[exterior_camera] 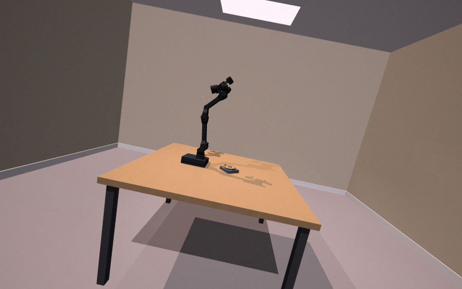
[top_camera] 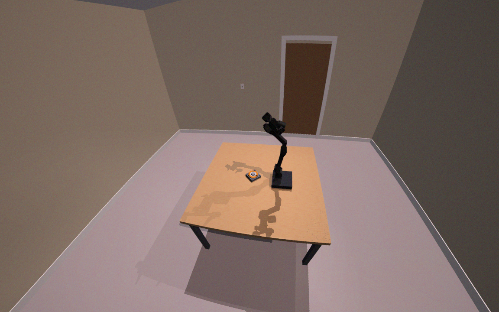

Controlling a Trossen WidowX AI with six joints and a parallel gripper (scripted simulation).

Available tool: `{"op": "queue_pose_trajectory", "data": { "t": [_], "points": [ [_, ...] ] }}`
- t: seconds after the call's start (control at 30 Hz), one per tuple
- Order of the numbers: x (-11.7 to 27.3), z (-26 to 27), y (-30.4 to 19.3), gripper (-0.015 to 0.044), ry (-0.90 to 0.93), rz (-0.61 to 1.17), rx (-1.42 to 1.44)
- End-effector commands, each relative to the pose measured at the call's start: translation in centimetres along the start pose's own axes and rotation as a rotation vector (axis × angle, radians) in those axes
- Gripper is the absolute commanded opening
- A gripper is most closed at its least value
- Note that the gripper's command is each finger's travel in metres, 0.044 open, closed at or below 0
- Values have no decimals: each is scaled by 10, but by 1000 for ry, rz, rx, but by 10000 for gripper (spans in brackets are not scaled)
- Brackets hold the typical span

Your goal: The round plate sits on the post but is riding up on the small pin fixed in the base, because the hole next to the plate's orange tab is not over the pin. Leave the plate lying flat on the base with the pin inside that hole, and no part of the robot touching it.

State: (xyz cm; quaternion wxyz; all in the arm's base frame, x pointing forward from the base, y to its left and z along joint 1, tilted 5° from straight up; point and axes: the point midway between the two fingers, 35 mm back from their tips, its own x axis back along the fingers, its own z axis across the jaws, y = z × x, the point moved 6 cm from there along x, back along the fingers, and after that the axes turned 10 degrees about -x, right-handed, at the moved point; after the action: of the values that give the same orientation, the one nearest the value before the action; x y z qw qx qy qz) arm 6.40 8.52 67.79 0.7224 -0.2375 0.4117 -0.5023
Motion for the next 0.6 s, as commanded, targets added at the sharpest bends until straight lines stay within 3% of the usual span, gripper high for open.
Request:
{"op": "queue_pose_trajectory", "data": {
  "t": [0.0, 0.17, 0.3, 0.47, 0.57],
  "points": [
    [0, 3, 2, 374, 5, 7, -28],
    [13, 63, 52, 243, 167, 148, -692],
    [23, 86, 78, 138, 267, 204, -953],
    [53, 124, 147, 6, 522, 364, -1486],
    [68, 133, 179, 0, 633, 442, -1685]
  ]
}}
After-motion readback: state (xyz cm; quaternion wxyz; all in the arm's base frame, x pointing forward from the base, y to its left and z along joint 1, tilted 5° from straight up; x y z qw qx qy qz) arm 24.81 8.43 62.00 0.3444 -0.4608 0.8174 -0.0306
